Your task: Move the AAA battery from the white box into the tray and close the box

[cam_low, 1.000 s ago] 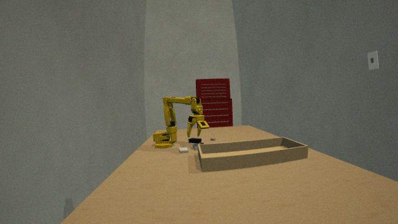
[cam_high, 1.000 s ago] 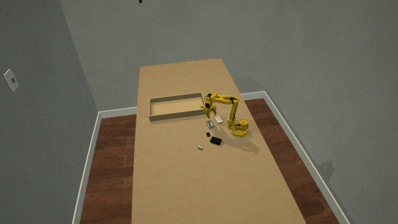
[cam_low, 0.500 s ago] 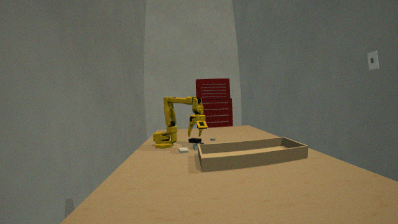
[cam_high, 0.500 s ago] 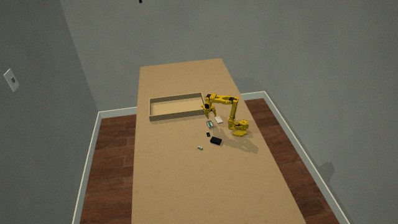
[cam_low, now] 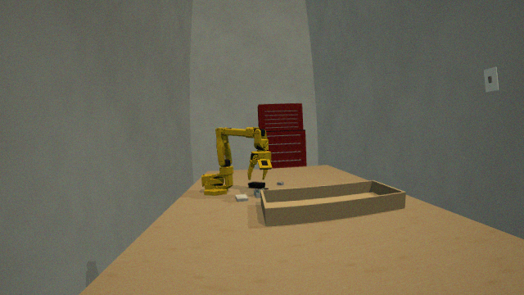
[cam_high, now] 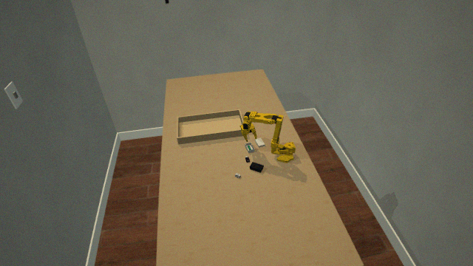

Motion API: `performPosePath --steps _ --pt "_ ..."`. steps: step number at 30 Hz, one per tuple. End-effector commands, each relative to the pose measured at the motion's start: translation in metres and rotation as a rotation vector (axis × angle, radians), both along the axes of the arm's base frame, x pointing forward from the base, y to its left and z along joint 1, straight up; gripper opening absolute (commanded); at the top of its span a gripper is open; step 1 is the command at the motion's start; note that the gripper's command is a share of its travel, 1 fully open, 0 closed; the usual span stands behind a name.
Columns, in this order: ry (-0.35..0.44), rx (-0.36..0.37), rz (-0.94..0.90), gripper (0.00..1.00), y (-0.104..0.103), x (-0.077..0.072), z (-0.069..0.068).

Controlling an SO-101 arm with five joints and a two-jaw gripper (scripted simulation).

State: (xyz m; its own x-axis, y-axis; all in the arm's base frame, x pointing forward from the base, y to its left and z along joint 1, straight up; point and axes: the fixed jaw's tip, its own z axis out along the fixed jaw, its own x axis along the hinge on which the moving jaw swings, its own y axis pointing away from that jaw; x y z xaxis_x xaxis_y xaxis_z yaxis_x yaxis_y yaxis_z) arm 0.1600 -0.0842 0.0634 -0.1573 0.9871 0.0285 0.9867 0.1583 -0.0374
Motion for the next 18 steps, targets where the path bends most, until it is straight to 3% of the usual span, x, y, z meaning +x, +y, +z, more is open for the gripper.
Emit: performPosePath --steps 1,18 --pt "-0.041 -0.023 -0.012 0.28 -0.0021 0.0073 0.0053" --pt "-0.041 -0.023 -0.020 0.28 -0.0020 0.0075 0.0052"
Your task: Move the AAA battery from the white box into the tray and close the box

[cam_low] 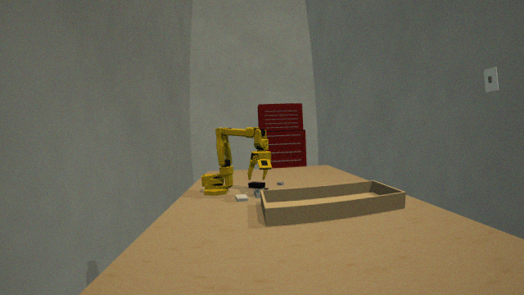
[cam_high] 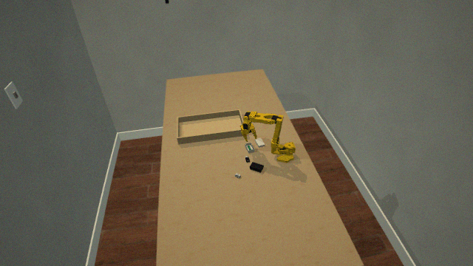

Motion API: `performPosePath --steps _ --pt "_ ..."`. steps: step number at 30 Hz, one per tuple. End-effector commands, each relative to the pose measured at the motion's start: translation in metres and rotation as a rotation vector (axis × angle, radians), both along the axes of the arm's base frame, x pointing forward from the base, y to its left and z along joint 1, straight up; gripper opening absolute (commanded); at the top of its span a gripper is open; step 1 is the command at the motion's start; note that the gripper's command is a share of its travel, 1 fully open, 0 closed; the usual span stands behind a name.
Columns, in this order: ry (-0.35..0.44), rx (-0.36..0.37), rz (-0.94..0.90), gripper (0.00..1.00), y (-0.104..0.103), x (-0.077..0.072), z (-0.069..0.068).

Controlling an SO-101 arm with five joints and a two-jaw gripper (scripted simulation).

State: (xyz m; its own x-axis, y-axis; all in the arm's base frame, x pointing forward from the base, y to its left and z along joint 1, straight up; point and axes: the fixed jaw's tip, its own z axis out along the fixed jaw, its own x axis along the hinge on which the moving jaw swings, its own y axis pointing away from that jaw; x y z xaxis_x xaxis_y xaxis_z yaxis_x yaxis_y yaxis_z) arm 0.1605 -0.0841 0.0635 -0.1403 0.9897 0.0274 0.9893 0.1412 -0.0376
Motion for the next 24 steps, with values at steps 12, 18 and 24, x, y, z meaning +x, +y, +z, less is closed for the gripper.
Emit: performPosePath --steps 12,18,24 --pt "-0.041 -0.022 -0.003 0.28 -0.0022 0.0070 0.0052" --pt "-0.041 -0.022 -0.003 0.28 -0.0021 0.0085 0.0058" --pt "-0.041 -0.022 -0.003 0.28 -0.0020 0.0131 0.0075"
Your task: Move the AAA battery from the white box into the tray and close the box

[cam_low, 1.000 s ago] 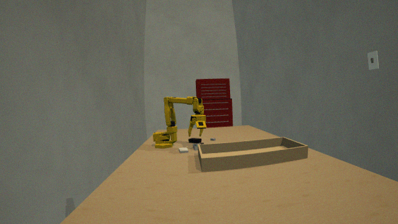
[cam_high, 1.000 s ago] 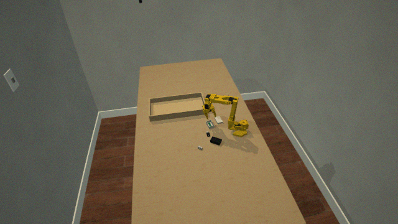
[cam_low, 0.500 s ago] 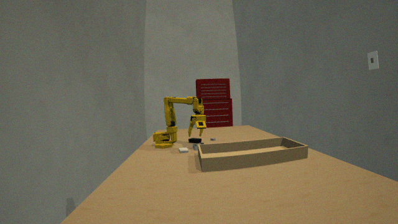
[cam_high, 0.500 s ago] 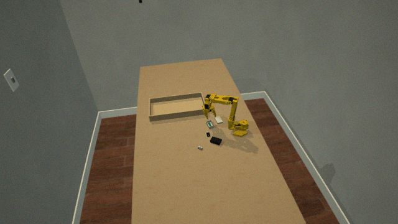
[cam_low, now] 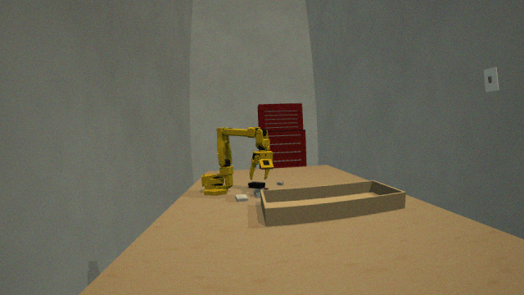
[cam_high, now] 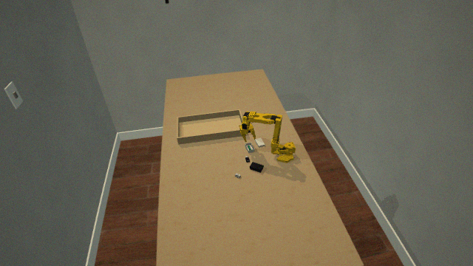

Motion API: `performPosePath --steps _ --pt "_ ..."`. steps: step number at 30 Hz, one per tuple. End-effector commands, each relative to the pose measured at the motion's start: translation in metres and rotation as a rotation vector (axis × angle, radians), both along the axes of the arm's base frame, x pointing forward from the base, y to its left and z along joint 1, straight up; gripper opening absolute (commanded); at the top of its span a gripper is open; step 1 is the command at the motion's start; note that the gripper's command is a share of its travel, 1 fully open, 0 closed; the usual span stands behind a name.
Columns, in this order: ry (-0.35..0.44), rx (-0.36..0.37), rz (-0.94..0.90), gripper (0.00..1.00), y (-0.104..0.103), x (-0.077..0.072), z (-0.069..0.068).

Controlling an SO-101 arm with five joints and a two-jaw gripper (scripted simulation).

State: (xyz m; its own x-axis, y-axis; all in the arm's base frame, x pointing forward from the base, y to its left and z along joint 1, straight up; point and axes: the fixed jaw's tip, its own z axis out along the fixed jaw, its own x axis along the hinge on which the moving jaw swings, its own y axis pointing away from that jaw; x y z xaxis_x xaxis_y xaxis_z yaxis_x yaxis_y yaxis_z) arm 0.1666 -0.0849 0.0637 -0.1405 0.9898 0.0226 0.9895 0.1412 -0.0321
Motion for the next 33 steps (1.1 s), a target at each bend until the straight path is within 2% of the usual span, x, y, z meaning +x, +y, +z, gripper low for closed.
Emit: performPosePath --steps 1,33 --pt "-0.035 -0.018 -0.003 0.28 -0.0011 0.0075 0.0074" --pt "-0.035 -0.018 -0.003 0.28 0.0004 0.0054 0.0078"
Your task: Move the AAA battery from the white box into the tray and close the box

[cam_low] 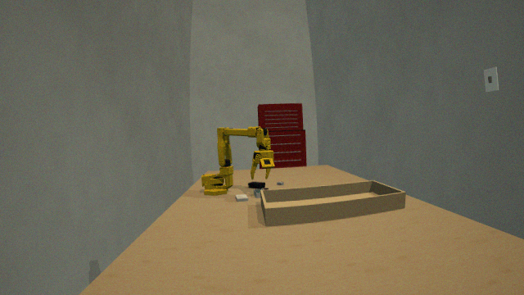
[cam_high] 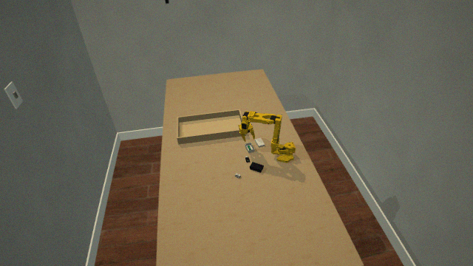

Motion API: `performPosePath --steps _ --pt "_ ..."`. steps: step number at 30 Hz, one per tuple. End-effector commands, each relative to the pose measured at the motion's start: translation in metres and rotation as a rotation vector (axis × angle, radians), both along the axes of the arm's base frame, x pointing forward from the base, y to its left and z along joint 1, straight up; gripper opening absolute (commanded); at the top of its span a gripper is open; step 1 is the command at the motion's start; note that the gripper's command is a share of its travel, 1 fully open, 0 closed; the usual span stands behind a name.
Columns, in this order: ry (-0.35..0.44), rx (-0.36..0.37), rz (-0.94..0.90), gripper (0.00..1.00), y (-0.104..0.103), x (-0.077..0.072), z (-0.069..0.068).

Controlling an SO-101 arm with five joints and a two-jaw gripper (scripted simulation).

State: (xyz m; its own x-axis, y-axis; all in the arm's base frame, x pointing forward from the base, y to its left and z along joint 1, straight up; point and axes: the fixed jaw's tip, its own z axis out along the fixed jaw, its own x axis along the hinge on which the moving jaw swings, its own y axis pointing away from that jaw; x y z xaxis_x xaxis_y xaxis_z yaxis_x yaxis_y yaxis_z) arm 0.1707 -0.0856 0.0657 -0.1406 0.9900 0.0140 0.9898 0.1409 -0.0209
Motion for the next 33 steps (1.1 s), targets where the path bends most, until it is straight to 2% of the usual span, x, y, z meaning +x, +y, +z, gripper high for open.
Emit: performPosePath --steps 1,33 --pt "-0.023 -0.011 -0.003 0.28 0.0013 0.0010 0.0058" --pt "-0.023 -0.011 -0.003 0.28 0.0030 -0.0021 0.0067"
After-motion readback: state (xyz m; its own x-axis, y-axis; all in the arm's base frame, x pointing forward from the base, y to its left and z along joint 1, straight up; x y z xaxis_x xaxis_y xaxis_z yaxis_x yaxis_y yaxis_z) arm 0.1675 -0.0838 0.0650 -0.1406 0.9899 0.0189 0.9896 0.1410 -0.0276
